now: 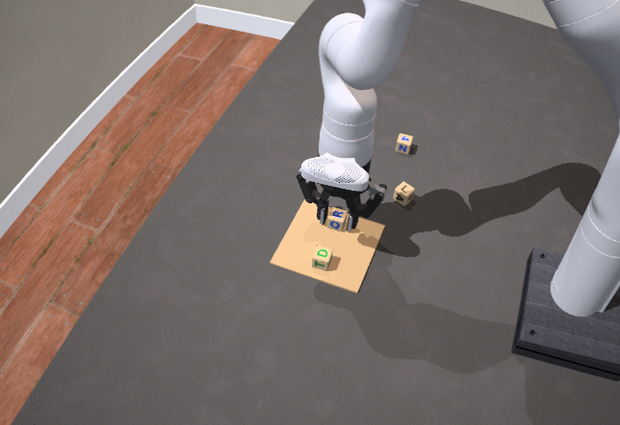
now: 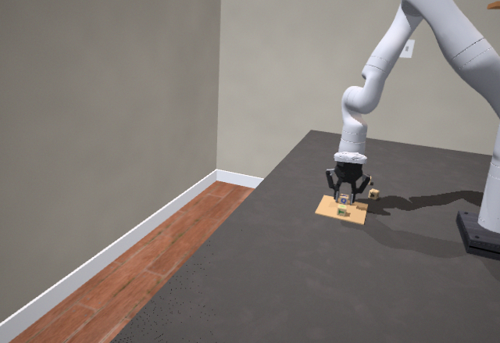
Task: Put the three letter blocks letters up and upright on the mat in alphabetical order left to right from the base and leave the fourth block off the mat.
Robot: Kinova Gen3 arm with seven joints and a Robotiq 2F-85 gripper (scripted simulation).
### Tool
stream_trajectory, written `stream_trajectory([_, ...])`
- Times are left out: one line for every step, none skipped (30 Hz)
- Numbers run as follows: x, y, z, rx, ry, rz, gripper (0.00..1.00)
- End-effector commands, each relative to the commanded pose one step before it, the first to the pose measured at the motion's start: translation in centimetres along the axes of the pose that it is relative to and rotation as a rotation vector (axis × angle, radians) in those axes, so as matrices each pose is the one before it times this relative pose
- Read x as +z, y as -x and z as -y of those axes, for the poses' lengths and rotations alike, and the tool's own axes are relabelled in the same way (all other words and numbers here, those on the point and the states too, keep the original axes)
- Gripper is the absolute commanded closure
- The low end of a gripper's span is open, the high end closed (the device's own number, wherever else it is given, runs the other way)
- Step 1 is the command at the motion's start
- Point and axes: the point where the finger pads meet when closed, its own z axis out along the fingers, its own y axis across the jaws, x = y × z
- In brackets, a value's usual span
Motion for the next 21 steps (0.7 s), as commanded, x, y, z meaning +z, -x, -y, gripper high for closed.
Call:
stream_trajectory([-0.055, 0.003, -0.053, -0.00005, 0.00156, 0.00026, 0.59])
stream_trajectory([0.0, 0.0, 0.0, 0.0, 0.0, 0.0, 0.59])
stream_trajectory([0.0, 0.0, 0.0, 0.0, 0.0, 0.0, 0.59])
stream_trajectory([0.0, 0.0, 0.0, 0.0, 0.0, 0.0, 0.59])
stream_trajectory([0.0, 0.0, 0.0, 0.0, 0.0, 0.0, 0.59])
stream_trajectory([-0.003, 0.0, 0.0, 0.0, 0.0, 0.0, 0.59])
stream_trajectory([-0.021, 0.0, 0.0, 0.0, 0.0, 0.0, 0.59])
stream_trajectory([-0.054, 0.0, 0.0, 0.0, 0.0, 0.0, 0.59])
stream_trajectory([-0.099, 0.0, 0.0, 0.0, 0.0, 0.0, 0.59])
stream_trajectory([-0.151, 0.0, 0.0, 0.0, 0.0, 0.0, 0.59])
stream_trajectory([-0.207, 0.0, 0.001, -0.00001, 0.0, 0.0, 0.59])
stream_trajectory([-0.265, 0.0, -0.001, 0.00001, 0.0, 0.0, 0.59])
stream_trajectory([-0.323, 0.0, 0.0, 0.0, 0.0, 0.0, 0.59])
stream_trajectory([-0.378, 0.0, 0.001, -0.00001, 0.0, 0.0, 0.59])
stream_trajectory([0.0, 0.0, 0.0, 0.0, 0.0, 0.0, 0.59])
stream_trajectory([0.0, 0.0, 0.0, 0.0, 0.0, 0.0, 0.59])
stream_trajectory([-0.427, 0.0, 0.0, 0.00001, 0.0, 0.0, 0.59])
stream_trajectory([-0.471, 0.0, 0.0, 0.0, 0.0, 0.0, 0.59])
stream_trajectory([-0.507, 0.0, 0.0, 0.0, 0.0, 0.0, 0.59])
stream_trajectory([-0.534, 0.0, 0.0, 0.0, 0.0, 0.0, 0.59])
stream_trajectory([-0.552, 0.0, 0.0, 0.0, 0.0, 0.0, 0.59])
